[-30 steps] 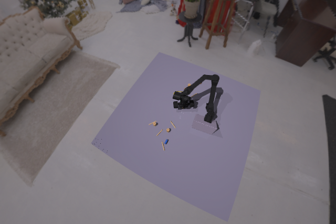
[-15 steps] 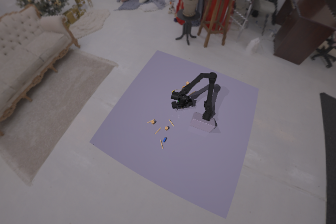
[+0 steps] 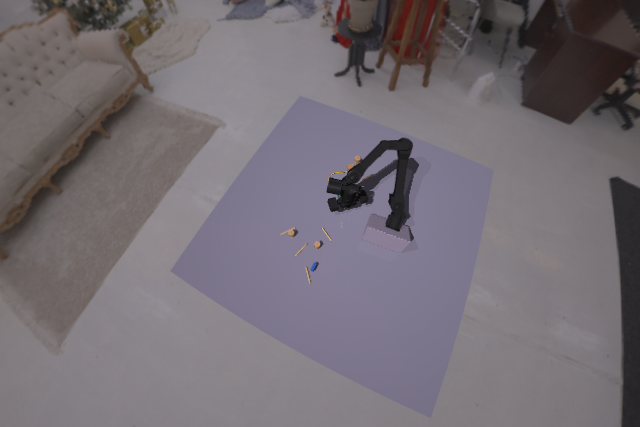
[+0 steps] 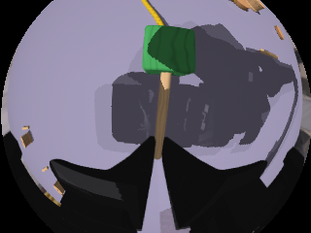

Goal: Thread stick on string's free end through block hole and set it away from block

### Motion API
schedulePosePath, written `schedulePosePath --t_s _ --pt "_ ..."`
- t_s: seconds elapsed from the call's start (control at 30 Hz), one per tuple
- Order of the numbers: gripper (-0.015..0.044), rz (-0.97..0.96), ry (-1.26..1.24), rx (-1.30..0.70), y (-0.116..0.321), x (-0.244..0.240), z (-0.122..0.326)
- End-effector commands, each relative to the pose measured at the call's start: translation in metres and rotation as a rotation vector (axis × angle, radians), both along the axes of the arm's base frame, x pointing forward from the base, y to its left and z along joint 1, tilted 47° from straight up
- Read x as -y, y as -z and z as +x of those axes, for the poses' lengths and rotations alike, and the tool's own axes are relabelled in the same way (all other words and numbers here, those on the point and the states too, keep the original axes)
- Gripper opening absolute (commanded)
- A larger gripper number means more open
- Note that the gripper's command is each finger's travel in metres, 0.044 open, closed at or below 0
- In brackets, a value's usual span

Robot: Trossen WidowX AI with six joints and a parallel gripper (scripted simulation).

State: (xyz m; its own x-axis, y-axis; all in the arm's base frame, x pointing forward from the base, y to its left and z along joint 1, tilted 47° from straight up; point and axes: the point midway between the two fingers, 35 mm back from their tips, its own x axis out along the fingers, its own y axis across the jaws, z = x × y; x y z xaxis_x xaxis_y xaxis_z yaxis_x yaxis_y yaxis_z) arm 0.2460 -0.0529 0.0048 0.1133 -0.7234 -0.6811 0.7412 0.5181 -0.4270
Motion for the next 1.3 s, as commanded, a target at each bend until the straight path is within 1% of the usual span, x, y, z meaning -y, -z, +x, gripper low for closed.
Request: schedulePosePath --t_s 0.0,0.53,1.27 --pt "0.0 0.0 -0.021 -0.028 0.004 -0.002 -0.004" --pt "0.0 -0.009 -0.076 -0.089 0.012 -0.009 -0.015" --pt "0.0 -0.013 -0.088 -0.106 0.022 -0.016 -0.034"
